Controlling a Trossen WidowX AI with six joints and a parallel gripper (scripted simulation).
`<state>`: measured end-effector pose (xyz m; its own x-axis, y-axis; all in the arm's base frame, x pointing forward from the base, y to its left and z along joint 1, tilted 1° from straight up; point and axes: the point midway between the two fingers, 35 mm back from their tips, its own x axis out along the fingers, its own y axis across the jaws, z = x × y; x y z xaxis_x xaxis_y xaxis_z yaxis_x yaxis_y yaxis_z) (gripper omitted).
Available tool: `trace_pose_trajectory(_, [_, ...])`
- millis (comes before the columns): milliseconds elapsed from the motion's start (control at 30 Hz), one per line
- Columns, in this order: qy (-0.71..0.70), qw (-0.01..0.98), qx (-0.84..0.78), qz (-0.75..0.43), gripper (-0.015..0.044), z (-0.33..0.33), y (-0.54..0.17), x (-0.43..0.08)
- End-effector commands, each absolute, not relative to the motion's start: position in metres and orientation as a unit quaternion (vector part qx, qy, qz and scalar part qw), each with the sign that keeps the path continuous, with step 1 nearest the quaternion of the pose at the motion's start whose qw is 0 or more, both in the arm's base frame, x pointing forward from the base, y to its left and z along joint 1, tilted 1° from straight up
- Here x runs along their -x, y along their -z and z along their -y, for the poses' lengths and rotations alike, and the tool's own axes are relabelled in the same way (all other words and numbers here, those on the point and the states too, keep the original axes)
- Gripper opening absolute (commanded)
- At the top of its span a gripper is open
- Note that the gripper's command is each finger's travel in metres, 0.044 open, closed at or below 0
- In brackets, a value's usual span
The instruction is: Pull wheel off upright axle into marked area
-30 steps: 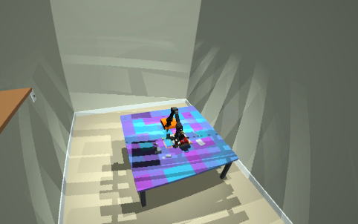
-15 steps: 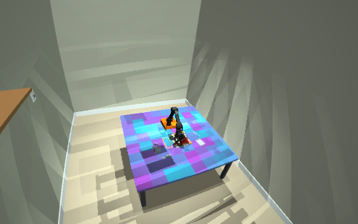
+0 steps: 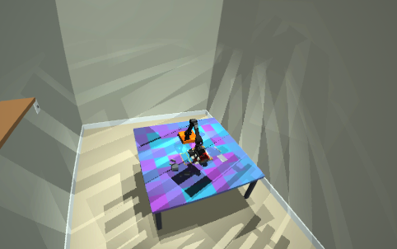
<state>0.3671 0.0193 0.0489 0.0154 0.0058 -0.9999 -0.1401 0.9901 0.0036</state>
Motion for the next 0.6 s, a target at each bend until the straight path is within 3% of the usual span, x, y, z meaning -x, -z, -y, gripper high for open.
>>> trace_pose_trajectory(0, [-0.051,0.713,0.047,-0.698,0.0000,-0.0192,-0.0538,-0.3675])
trace_pose_trajectory(567, [-0.051,0.714,0.047,-0.697,0.0000,-0.0192,-0.0594,-0.3674])
